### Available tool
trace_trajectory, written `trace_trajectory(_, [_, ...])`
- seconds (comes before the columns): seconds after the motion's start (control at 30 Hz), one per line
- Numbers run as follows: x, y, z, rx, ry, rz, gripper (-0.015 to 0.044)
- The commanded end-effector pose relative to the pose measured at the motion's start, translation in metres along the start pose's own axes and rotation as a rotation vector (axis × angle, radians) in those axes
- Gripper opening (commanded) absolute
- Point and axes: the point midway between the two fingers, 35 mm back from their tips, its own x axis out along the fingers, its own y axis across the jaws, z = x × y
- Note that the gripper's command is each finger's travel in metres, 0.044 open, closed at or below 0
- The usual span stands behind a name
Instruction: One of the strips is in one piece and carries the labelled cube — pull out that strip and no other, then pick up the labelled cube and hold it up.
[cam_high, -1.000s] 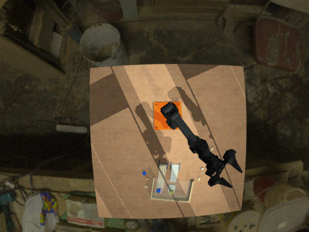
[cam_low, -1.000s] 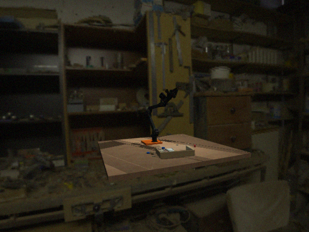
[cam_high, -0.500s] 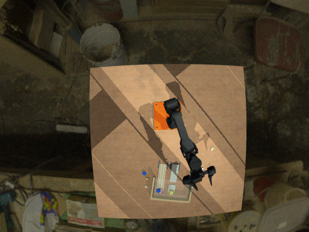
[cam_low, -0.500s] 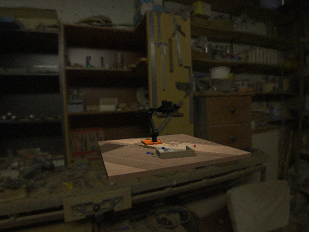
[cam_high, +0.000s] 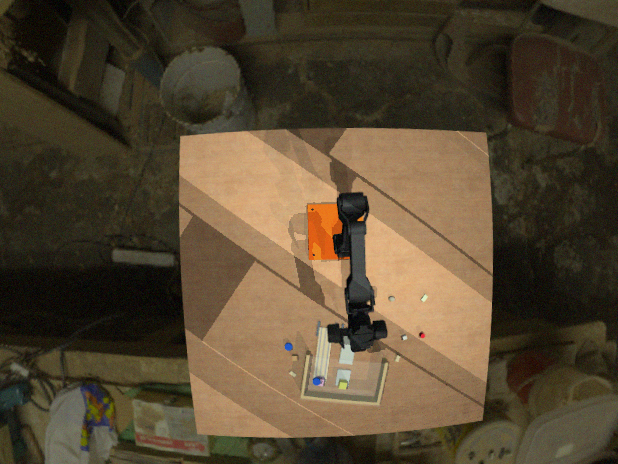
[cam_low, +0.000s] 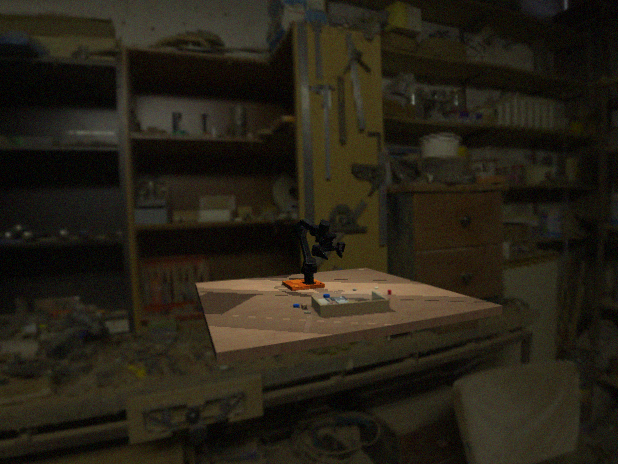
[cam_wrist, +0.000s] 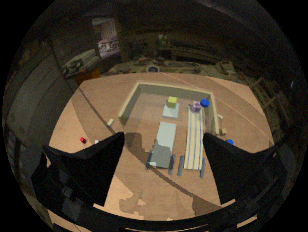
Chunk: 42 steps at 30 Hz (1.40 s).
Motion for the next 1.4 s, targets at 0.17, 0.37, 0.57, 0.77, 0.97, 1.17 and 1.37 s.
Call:
trace_trajectory(0.17, [-0.001, -0.011, -0.016, -0.018, 0.048, -0.036, 0.0400])
trace_trajectory(0.37, [0.007, -0.016, -0.017, -0.013, 0.117, -0.050, 0.0321])
trace_trajectory(0.57, [0.040, -0.042, -0.027, 0.021, 0.400, -0.098, 0.0164])
trace_trajectory(0.77, [0.070, -0.071, -0.046, 0.071, 0.684, -0.126, 0.0006])
trace_trajectory(0.97, [0.094, -0.098, -0.074, 0.135, 0.956, -0.131, 0.0000])
trace_trajectory(1.17, [0.097, -0.100, -0.077, 0.143, 0.986, -0.130, 0.0000])
trace_trajectory(1.37, [0.100, -0.101, -0.081, 0.143, 0.986, -0.130, 0.0000])
